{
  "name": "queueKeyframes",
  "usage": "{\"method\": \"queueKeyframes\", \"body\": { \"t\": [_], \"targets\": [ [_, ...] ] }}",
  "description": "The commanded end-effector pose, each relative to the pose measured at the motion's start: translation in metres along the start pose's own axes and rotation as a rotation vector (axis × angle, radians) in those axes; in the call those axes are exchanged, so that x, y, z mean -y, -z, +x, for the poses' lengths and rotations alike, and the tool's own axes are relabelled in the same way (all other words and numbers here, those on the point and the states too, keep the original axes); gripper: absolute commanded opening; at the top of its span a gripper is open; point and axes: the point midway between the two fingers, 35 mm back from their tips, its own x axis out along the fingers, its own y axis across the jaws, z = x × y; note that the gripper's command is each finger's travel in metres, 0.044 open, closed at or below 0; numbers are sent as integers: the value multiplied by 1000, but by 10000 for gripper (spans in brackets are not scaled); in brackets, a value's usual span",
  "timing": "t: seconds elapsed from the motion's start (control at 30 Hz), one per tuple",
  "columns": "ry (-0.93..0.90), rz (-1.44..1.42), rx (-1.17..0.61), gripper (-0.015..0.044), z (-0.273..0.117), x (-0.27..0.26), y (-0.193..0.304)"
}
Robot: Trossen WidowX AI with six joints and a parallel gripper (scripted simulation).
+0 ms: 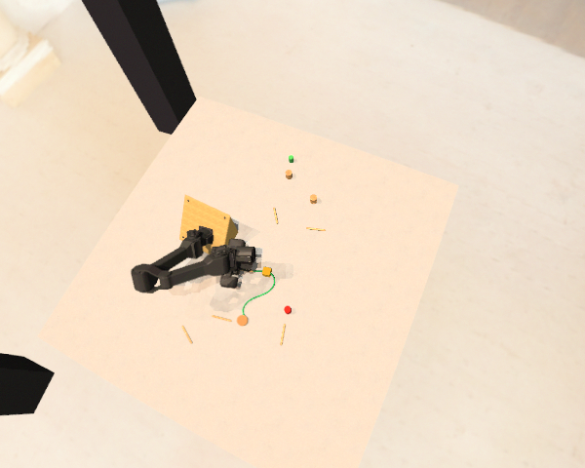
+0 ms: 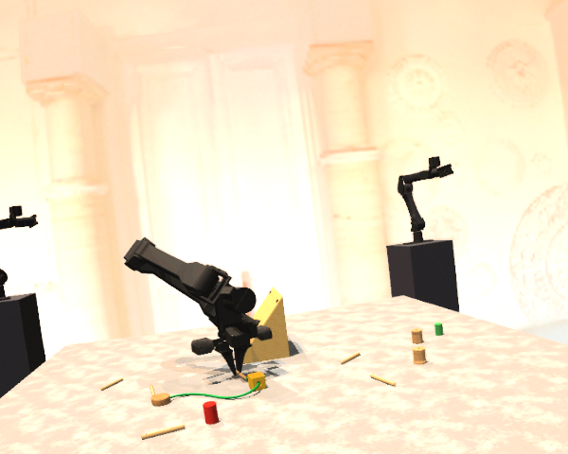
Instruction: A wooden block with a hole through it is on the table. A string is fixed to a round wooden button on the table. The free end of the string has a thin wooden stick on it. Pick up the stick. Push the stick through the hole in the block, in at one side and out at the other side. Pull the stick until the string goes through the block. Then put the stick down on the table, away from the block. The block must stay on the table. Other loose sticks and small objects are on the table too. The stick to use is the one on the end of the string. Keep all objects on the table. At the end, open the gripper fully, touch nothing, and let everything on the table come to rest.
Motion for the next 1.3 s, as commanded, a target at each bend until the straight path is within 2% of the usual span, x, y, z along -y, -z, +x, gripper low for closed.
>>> {"method": "queueKeyframes", "body": {
  "t": [0.0,0.4,0.67,0.87,1.13,1.27],
  "targets": [
    [5,-1,-7,0,2,1,2],
    [5,-1,-7,0,2,1,2],
    [-6,-1,3,210,-8,-1,-2],
    [-19,-3,2,210,-78,-4,-4],
    [-19,-3,1,210,-81,-4,-4],
    [-17,-5,6,315,-75,-3,-3]
  ]
}}
